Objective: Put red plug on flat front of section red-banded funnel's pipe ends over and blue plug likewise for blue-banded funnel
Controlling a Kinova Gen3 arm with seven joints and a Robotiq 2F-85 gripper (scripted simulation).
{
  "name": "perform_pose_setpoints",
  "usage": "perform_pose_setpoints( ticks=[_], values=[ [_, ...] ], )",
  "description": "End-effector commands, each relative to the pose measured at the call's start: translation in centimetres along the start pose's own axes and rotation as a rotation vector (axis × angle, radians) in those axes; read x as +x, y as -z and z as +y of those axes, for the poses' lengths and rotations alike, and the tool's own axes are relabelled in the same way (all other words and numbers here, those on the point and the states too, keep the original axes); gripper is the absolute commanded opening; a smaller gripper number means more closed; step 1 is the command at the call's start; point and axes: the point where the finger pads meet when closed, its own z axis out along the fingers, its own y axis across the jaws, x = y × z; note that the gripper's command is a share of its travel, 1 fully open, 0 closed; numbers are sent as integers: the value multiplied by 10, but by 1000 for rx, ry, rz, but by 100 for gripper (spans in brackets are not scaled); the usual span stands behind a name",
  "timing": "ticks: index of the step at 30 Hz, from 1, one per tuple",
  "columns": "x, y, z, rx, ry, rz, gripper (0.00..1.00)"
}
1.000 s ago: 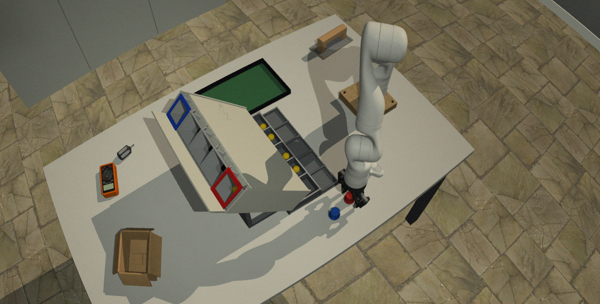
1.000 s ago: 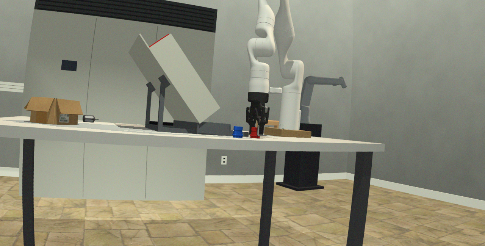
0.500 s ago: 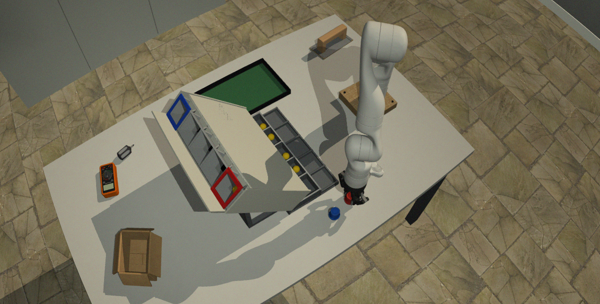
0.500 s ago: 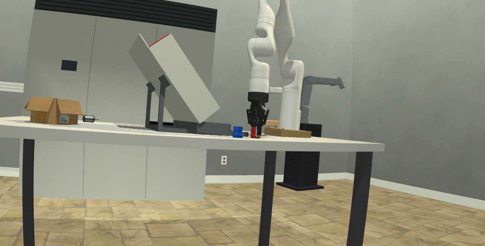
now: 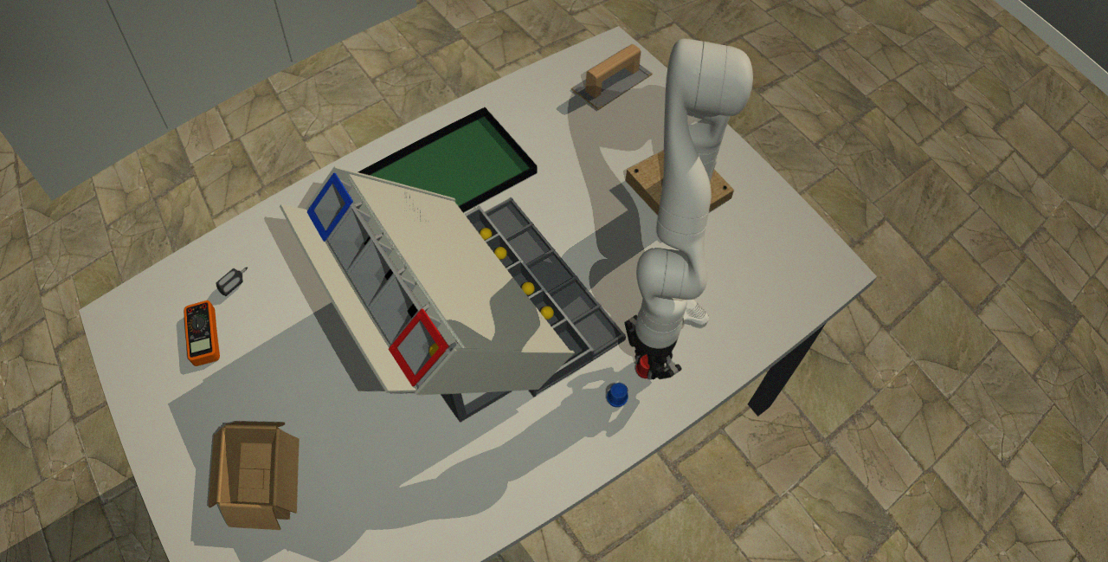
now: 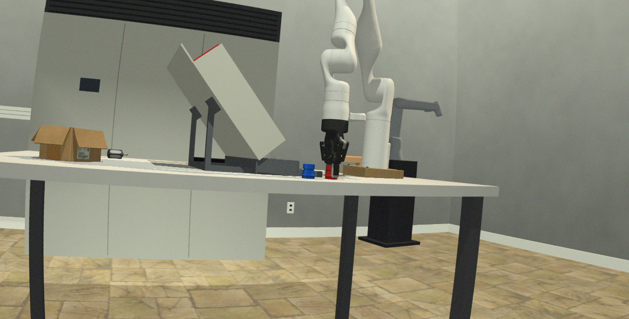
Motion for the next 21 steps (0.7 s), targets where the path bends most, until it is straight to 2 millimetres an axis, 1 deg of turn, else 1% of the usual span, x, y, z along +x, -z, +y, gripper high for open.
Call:
perform_pose_setpoints(
  ticks=[1,9,10,12,13,16,17,21],
  values=[
    [-1,0,0,-1,0,-1,0],
    [-1,0,0,-1,0,-1,0],
    [0,71,0,-1,0,-1,0],
    [0,75,0,-1,0,-1,0],
    [1,81,-1,-1,0,-1,0],
    [0,112,0,-1,0,-1,0],
    [0,116,1,-1,0,-1,0],
    [0,116,1,-1,0,-1,0]
  ],
)
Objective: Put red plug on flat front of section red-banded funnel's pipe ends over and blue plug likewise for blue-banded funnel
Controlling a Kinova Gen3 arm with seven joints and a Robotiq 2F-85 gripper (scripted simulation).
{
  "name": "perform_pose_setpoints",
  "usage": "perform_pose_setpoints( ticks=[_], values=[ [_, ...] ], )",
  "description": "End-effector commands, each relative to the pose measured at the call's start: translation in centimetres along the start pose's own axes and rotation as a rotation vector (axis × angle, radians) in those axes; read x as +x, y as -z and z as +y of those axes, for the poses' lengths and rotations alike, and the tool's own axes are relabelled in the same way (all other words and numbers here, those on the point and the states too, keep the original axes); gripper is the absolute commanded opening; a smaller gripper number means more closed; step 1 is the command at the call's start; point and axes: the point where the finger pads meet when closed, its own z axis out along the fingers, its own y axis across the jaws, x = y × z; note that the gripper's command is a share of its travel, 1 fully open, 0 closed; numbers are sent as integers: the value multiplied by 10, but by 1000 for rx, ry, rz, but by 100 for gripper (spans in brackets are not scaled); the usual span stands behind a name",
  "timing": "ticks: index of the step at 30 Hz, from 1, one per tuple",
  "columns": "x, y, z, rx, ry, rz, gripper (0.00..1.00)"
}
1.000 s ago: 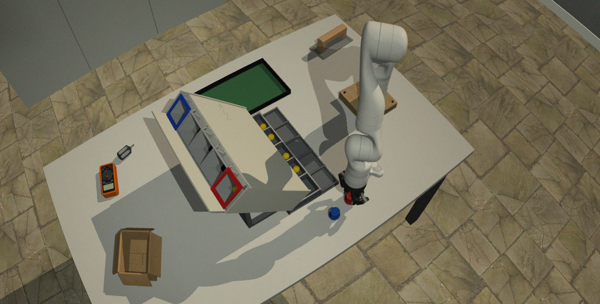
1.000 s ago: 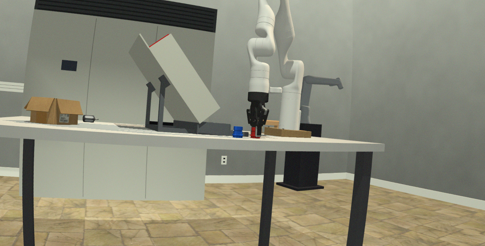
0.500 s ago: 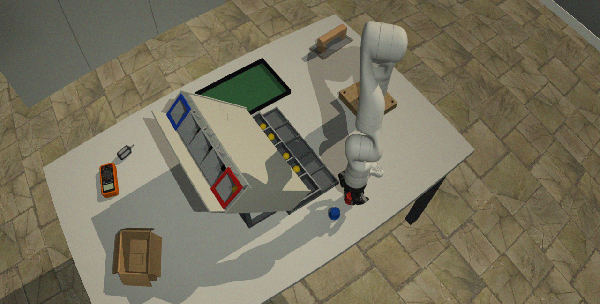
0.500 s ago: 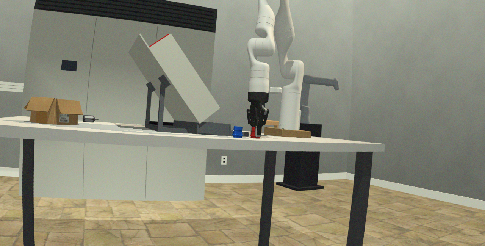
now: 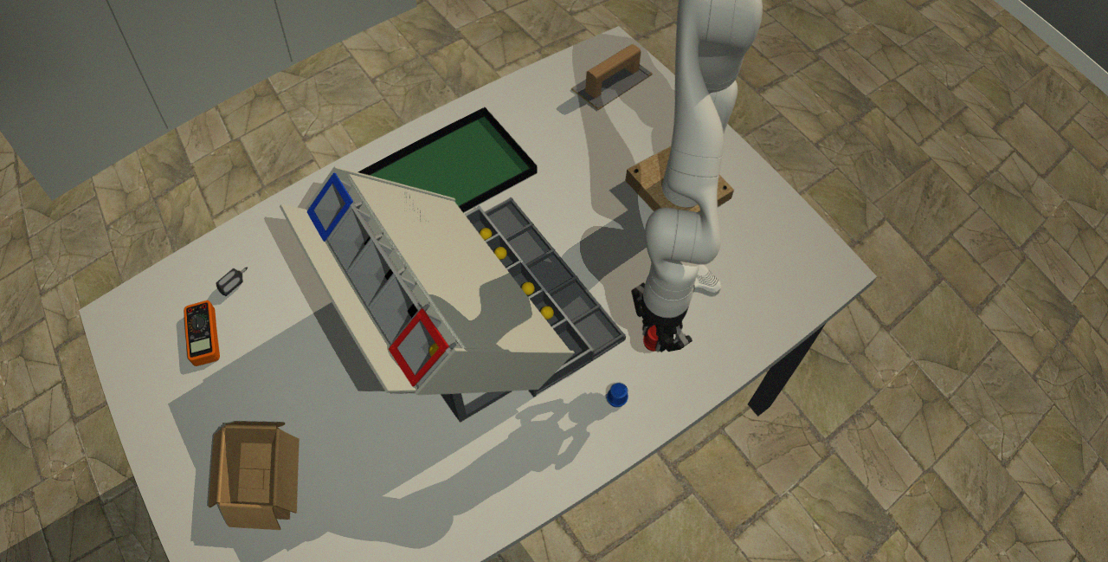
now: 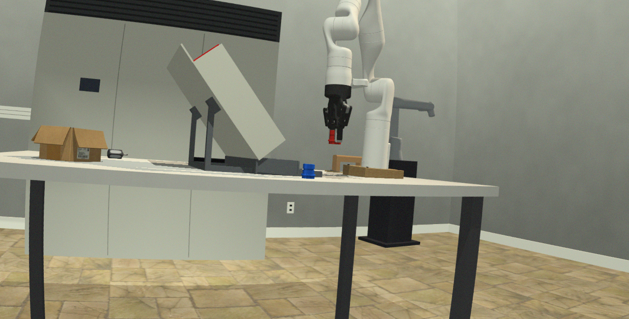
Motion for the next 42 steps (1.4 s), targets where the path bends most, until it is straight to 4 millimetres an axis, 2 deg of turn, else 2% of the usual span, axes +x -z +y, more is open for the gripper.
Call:
perform_pose_setpoints(
  ticks=[1,22,23,25,29,42],
  values=[
    [-7,17,5,-20,4,-19,0],
    [-8,17,5,-12,2,-18,0],
    [-27,22,-63,-12,-3,-15,0],
    [-28,23,-67,-12,-3,-15,0],
    [-40,27,-108,-12,-3,-15,0],
    [-40,26,-108,-11,3,-16,0]
  ],
)
